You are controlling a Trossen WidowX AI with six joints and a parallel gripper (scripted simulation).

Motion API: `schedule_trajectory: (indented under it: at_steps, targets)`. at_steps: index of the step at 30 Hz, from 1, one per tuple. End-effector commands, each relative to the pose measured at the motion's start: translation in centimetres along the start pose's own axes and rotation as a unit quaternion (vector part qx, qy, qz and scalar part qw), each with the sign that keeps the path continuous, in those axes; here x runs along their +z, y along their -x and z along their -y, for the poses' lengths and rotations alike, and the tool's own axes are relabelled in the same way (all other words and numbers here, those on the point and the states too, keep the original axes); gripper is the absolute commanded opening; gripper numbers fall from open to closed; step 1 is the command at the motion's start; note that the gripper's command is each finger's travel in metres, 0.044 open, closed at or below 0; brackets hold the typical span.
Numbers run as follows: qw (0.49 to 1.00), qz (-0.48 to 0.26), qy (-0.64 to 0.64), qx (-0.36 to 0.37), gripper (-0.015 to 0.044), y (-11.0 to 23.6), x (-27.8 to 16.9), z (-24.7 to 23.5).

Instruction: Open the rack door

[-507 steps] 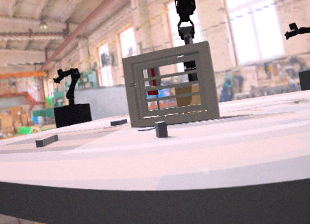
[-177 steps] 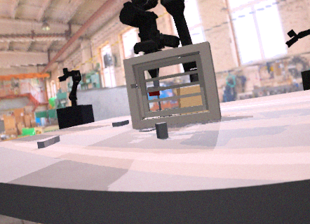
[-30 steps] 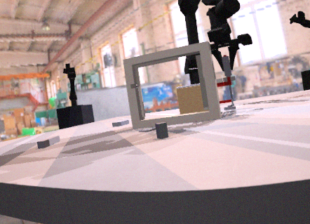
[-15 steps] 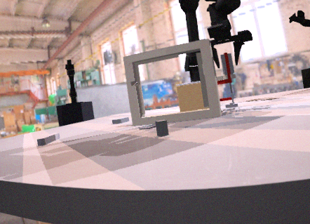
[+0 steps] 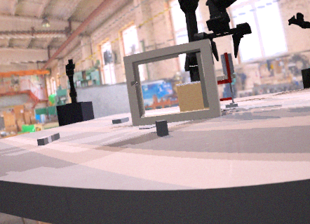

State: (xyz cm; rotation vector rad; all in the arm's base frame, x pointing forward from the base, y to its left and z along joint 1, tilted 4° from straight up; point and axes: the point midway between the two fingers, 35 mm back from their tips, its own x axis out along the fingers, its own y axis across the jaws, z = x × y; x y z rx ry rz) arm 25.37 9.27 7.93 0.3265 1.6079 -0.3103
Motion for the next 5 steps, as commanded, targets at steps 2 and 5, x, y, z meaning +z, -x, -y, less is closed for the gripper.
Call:
schedule_trajectory:
  at_steps: [2, 5]
  targets:
    - [1.0, 0.004, 0.002, 0.004, 0.0283, 1.13, 0.18, -0.16]
    - [1.0, 0.004, 0.002, 0.004, 0.0283, 1.6, 0.16, -0.14]
